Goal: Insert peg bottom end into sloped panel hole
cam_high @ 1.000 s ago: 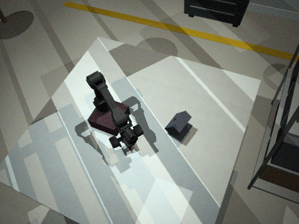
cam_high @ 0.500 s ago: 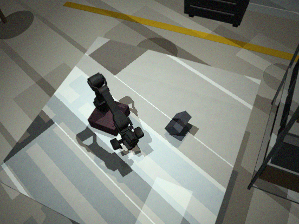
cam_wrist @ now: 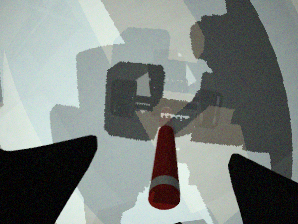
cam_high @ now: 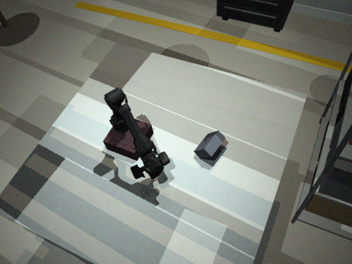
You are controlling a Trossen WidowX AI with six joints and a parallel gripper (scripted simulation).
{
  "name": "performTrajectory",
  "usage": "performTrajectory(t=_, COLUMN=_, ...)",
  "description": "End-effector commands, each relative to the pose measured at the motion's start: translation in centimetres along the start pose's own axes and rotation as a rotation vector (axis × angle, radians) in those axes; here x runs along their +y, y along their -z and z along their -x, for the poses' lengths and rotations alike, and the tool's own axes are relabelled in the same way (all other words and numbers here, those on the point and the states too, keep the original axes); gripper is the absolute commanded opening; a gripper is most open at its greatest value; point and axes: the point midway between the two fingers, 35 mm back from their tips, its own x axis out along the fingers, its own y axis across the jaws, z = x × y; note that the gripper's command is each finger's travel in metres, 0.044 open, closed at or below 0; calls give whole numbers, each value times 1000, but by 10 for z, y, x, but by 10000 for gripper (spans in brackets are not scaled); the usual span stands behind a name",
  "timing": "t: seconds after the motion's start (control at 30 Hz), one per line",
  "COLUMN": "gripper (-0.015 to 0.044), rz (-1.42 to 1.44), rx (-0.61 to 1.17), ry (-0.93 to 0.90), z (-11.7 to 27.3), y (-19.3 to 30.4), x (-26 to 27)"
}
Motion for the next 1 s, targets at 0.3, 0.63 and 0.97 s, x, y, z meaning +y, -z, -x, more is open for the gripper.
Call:
performTrajectory(t=0.3, gripper=282, rz=0, rx=3, ry=0, z=-4, y=1, x=0)
performTrajectory(t=0.63, gripper=40, rz=0, rx=3, ry=0, z=-4, y=1, x=0)
performTrajectory(t=0.97, gripper=0, rz=-1, rx=4, ry=1, z=5, y=0, x=0)
